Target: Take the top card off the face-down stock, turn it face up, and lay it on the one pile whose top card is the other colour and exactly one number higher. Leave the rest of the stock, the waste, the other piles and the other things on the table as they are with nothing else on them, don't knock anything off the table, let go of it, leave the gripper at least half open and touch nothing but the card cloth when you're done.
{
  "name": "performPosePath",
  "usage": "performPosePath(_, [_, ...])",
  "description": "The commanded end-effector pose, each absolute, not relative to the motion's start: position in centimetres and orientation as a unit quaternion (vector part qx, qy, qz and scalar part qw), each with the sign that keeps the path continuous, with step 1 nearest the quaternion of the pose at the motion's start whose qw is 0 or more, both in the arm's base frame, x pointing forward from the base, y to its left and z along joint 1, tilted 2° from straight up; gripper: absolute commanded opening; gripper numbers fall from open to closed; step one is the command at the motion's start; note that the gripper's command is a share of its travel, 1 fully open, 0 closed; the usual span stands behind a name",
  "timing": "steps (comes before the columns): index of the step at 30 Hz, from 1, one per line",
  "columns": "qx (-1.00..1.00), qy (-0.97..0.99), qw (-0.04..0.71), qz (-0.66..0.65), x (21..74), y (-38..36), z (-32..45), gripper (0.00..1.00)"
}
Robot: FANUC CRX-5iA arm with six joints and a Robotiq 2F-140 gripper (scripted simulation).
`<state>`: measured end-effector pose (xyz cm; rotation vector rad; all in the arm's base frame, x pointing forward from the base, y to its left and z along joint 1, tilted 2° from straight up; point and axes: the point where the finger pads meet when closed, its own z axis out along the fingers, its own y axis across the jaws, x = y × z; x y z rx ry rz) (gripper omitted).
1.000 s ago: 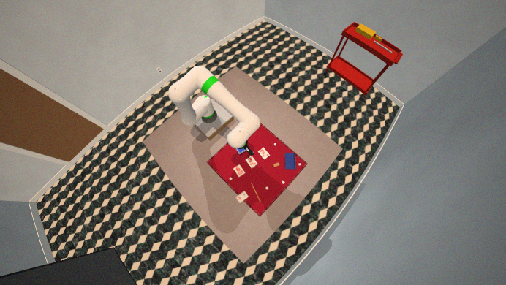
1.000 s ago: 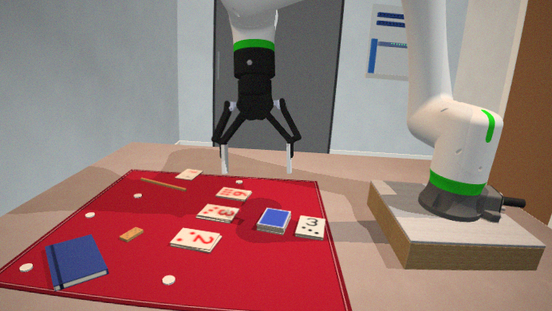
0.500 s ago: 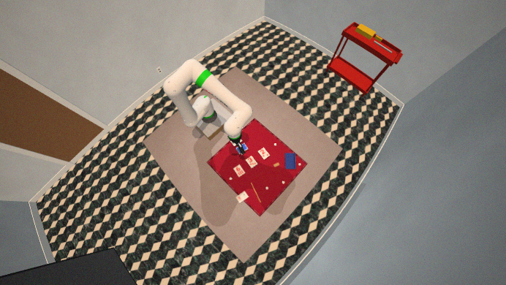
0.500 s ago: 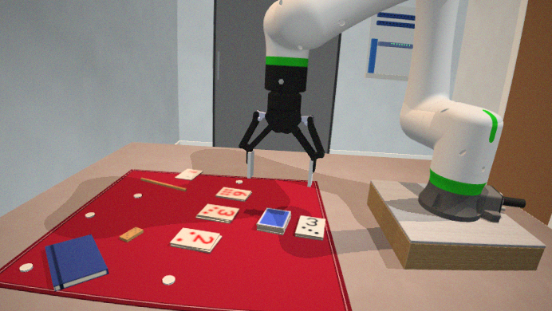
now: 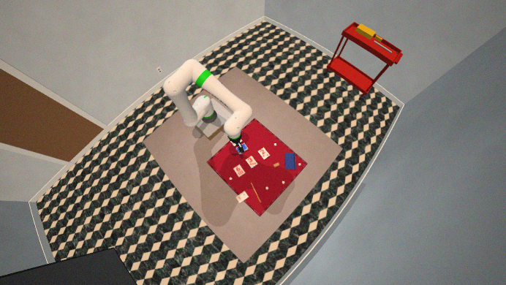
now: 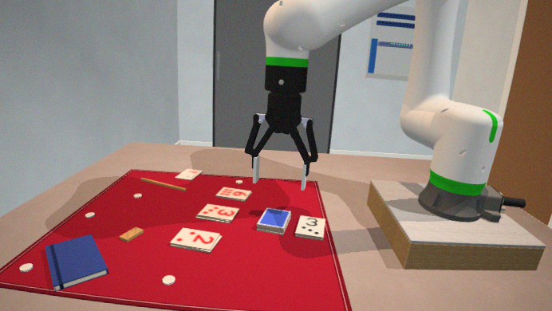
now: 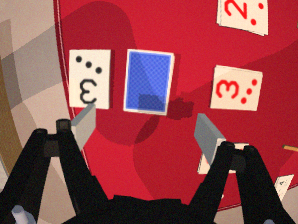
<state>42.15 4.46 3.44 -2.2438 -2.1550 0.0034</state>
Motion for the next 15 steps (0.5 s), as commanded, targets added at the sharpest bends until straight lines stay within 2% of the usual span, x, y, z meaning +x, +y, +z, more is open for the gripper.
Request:
performPosePath(1, [-0.721, -0.693, 0.016, 0.001, 42.2, 4.5, 3.3, 0.5])
performPosePath(15, [-0.721, -0.693, 0.016, 0.001, 42.1, 4.5, 1.3, 0.5])
